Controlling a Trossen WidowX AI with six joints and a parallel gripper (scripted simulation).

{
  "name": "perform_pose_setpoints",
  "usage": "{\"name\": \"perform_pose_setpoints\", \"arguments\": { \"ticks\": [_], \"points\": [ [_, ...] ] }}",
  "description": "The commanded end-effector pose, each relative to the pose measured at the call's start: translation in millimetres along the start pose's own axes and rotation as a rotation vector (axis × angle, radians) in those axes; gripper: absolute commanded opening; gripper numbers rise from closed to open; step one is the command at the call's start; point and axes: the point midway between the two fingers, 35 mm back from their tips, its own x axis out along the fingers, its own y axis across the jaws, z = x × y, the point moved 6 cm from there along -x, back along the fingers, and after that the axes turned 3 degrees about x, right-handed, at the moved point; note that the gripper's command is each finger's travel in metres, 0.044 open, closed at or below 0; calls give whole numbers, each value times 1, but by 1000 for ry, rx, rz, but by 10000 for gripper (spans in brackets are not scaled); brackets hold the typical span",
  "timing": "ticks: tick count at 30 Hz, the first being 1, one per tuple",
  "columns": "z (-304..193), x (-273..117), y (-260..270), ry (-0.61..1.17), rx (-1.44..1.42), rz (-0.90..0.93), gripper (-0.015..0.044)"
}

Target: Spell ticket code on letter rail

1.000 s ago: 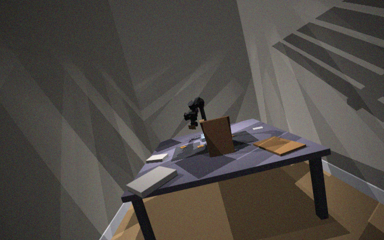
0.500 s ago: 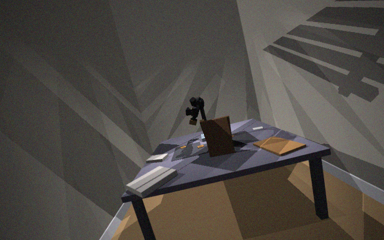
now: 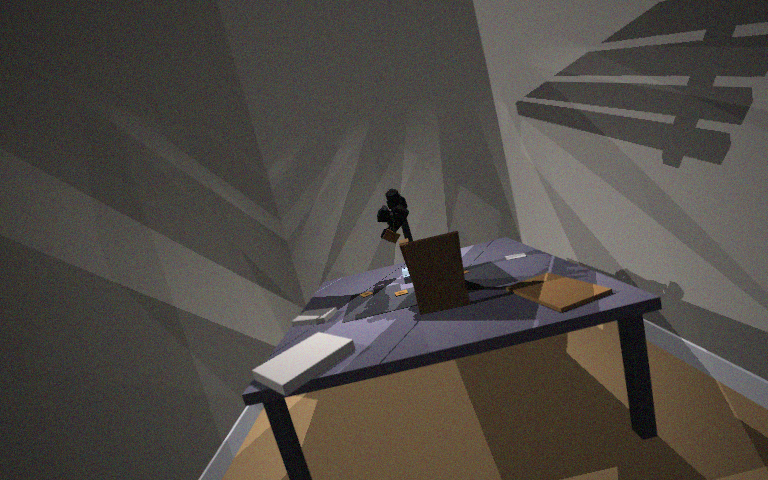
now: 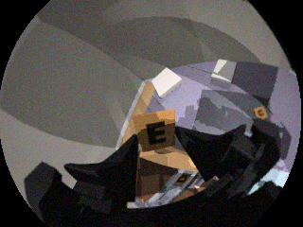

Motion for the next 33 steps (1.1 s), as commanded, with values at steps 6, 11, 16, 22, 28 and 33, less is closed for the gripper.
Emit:
{"name": "perform_pose_setpoints", "arguments": {
  "ticks": [6, 11, 16, 22, 28, 33],
  "points": [
    [-28, -9, 17, 51, -120, 42, 0],
    [-45, -18, 27, 96, -105, 67, 0],
    [-71, -17, 38, 154, -149, 70, 0],
    [-103, -19, 48, 204, -236, 62, 0],
    [-136, -24, 59, 247, -322, 68, 0],
    [-164, -31, 67, 277, -392, 84, 0]
  ]
}}
